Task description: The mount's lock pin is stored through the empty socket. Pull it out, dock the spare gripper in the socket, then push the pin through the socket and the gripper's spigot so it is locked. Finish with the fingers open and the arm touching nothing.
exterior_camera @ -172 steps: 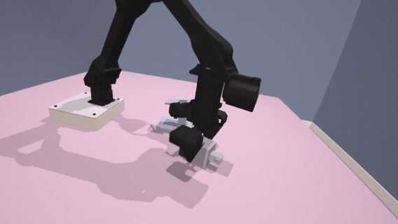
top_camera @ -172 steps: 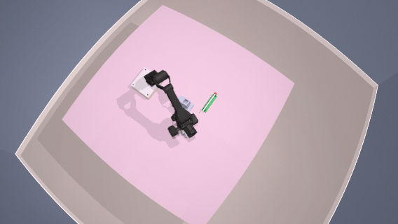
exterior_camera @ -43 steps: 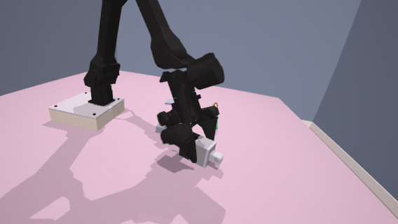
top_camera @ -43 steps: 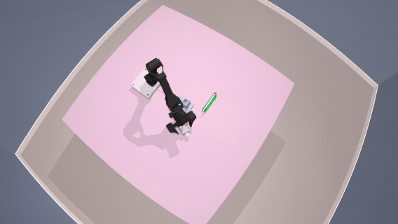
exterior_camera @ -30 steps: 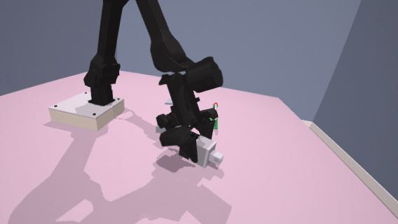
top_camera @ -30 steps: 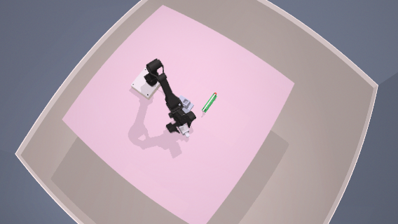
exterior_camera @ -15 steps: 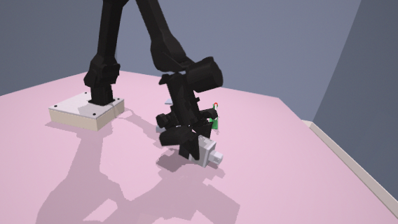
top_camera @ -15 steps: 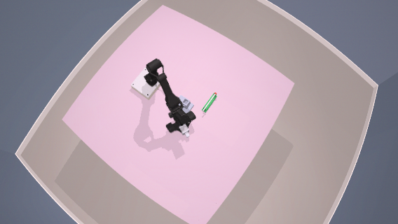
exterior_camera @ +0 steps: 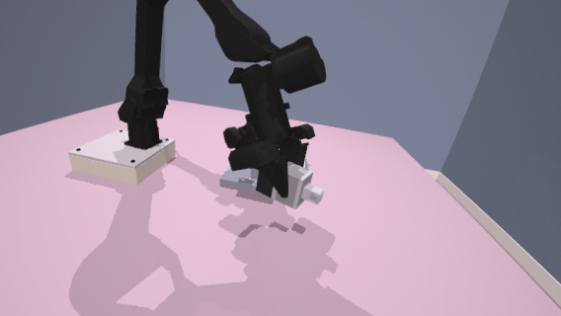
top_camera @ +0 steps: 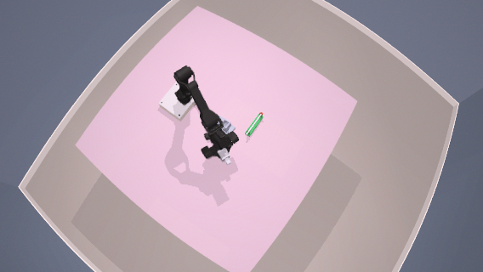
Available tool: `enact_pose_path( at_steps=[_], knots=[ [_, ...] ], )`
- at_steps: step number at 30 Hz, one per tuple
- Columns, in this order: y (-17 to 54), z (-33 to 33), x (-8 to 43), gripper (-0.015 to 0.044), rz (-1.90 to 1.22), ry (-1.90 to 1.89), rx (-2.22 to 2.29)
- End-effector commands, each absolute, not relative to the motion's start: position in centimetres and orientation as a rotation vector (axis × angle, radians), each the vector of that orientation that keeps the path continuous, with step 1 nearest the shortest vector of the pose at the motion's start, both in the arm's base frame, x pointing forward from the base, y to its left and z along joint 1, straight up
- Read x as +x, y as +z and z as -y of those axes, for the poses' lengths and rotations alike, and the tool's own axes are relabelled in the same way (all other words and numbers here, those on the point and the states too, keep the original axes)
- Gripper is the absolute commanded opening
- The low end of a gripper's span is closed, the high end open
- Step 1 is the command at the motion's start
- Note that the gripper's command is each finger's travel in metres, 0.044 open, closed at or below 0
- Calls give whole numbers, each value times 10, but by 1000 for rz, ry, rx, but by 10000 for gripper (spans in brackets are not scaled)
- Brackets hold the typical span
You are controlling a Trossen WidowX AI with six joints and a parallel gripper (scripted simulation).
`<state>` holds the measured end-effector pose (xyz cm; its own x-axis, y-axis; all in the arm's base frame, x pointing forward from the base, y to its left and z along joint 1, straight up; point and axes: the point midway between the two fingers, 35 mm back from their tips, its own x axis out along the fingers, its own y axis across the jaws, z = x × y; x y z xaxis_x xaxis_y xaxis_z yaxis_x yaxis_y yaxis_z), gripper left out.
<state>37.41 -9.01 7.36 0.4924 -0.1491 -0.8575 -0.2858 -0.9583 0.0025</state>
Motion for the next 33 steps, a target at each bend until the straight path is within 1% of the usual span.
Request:
enact_pose_path(
  at_steps=[1, 7, 21, 33],
  knots=[
    [105, 90, 374, 0, -385, 1440, -2603],
    [130, 89, 368, 0, -385, 1441, -2603],
    [123, 88, 367, 0, -382, 1454, -2594],
    [134, 74, 358, 0, -496, 1233, -2424]
  ],
)
